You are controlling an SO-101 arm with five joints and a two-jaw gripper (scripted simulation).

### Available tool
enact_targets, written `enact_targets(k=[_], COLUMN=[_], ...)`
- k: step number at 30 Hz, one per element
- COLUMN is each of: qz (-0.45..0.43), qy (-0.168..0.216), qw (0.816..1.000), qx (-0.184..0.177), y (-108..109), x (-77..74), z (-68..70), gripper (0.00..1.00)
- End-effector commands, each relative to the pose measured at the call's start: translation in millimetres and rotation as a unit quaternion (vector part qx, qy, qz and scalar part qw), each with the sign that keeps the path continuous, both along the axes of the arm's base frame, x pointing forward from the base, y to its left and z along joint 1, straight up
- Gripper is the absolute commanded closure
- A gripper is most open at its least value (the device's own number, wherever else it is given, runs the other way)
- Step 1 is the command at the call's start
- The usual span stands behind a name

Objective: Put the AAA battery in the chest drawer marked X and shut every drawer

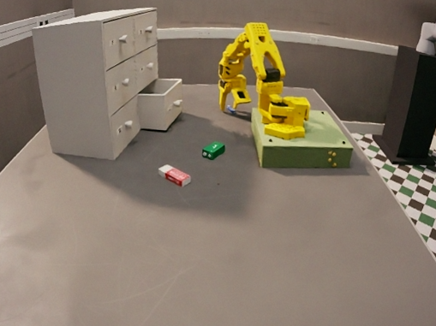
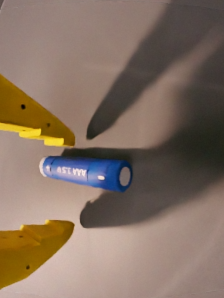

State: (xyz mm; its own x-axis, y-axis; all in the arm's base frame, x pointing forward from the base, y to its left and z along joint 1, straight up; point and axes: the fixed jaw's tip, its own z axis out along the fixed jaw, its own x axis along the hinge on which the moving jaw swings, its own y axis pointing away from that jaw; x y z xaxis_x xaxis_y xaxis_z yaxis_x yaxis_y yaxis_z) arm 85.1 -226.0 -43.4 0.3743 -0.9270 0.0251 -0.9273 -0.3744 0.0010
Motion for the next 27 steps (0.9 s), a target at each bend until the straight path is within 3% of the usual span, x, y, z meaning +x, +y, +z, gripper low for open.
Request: enact_targets(k=[1, 27], qz=[0.000, 0.000], qy=[0.005, 0.005], qw=[1.000, 1.000], qx=[0.014, 0.014], y=[5.9, 9.7], x=[-2.1, -3.7], z=[-6.4, -7.3], gripper=[0.81, 0.81])
